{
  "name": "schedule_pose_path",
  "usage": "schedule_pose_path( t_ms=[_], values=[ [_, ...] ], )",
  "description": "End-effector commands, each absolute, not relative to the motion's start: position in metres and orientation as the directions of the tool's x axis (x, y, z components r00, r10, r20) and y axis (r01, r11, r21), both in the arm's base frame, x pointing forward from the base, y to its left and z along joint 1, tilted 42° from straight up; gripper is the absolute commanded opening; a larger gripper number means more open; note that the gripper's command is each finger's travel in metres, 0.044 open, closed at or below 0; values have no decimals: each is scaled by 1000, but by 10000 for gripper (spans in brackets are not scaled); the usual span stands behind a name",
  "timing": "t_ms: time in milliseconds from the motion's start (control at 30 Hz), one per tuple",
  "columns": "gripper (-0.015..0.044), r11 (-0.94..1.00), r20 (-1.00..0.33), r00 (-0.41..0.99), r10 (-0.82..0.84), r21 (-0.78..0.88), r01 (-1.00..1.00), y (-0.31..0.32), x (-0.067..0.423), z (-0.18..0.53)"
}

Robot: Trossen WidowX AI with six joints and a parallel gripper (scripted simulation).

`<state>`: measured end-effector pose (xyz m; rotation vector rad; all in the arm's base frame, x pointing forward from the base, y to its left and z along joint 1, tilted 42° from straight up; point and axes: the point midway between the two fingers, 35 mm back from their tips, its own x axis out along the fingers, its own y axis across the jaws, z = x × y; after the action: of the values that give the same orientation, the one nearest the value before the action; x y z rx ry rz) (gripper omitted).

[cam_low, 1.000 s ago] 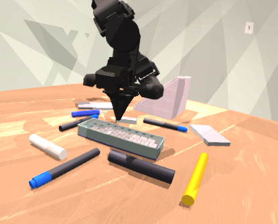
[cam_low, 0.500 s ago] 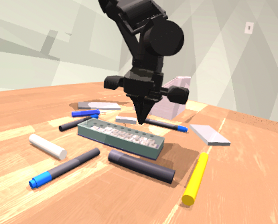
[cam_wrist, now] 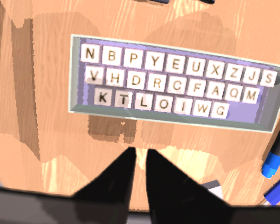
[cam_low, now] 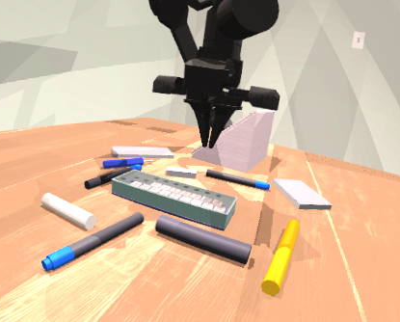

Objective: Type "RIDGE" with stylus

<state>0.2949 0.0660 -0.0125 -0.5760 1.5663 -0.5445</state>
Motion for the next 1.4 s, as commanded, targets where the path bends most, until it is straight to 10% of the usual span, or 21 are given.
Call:
schedule_pose_path(
  t_ms=[0,133,433,633,1000,1367],
  values=[
    [105,759,-757,-56,-651,-650,-42,66,295,-12],
    [0,759,-757,-56,-651,-650,-42,66,295,-13],
    [0,759,-757,-56,-651,-650,-42,66,295,-13],
    [150,756,-759,-98,-643,-610,-239,50,296,-3],
    [150,493,-771,-271,-576,-63,-868,-22,287,39],
    [150,5,-782,-402,-477,455,-891,-78,262,75]
  ],
)
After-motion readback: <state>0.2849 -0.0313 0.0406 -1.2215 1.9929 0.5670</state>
